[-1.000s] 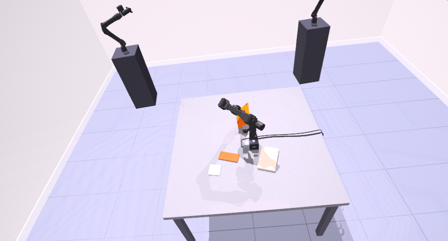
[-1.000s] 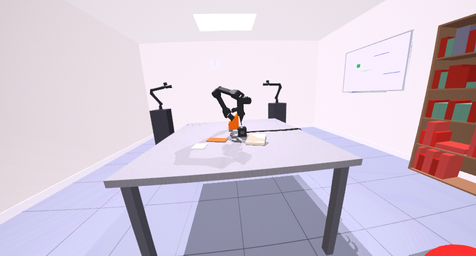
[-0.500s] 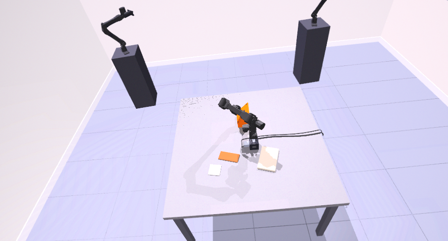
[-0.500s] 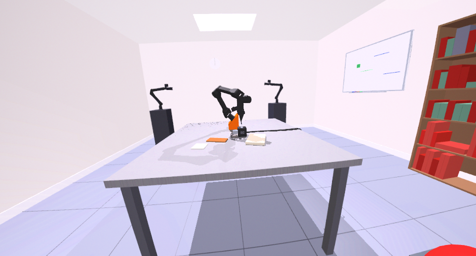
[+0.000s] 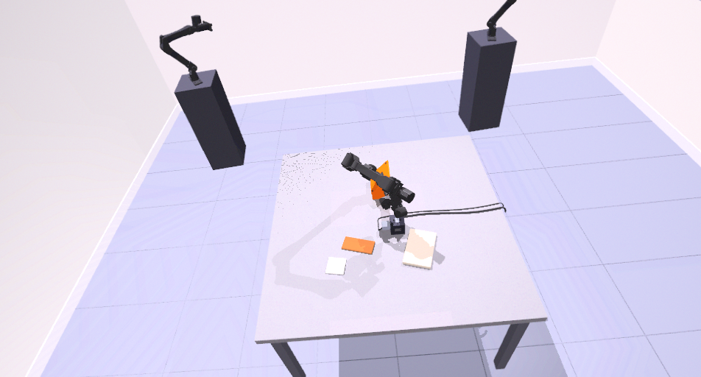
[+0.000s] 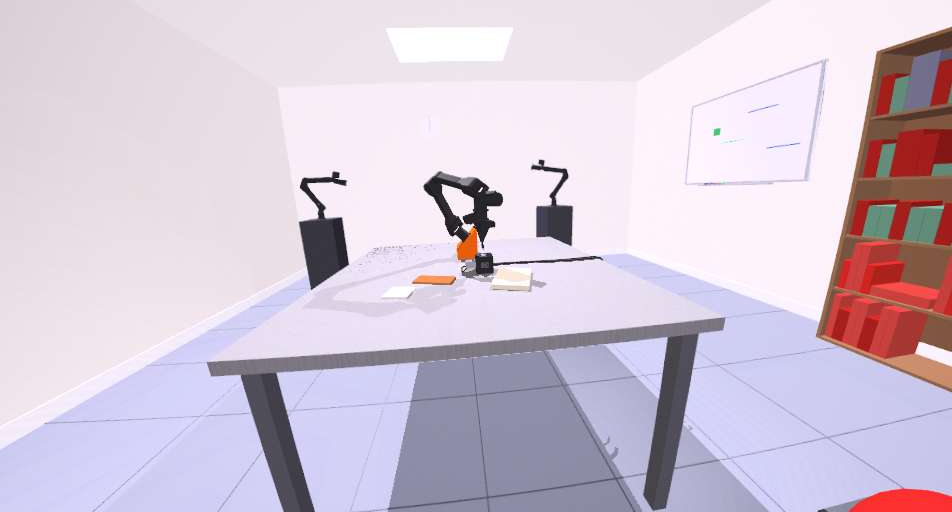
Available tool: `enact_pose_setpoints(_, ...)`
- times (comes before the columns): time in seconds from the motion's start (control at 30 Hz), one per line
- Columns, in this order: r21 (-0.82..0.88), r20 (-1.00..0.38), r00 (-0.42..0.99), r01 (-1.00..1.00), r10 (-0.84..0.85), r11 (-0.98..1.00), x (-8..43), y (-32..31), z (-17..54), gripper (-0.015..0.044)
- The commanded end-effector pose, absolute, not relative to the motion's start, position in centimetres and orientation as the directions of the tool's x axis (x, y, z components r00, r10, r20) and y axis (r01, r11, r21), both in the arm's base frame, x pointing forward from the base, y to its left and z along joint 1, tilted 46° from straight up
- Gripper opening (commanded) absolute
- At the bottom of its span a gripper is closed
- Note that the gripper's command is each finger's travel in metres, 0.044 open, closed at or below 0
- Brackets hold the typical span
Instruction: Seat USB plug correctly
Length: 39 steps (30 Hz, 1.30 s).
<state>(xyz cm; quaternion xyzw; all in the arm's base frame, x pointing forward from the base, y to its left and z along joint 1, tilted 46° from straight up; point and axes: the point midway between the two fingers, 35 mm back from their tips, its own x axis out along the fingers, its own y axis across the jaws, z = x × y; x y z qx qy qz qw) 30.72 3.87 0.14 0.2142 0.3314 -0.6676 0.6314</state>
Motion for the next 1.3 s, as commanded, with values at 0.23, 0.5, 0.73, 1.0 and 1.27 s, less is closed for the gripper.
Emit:
enact_pose_setpoints(0.23, -0.365, -0.705, -0.111, 0.904, -0.701, 0.224, 30.71, 3.85, 0.11, 0.0)
enact_pose_setpoints(0.5, -0.483, -0.705, -0.111, 0.798, -0.701, 0.36, 30.71, 3.85, 0.11, 0.0)
enact_pose_setpoints(0.73, -0.57, -0.705, -0.111, 0.677, -0.701, 0.466, 30.71, 3.85, 0.11, 0.0)
enact_pose_setpoints(1.0, -0.645, -0.705, -0.111, 0.511, -0.701, 0.568, 30.72, 3.86, 0.11, 0.0)
enact_pose_setpoints(1.27, -0.692, -0.705, -0.111, 0.322, -0.701, 0.646, 30.72, 3.86, 0.11, 0.0)
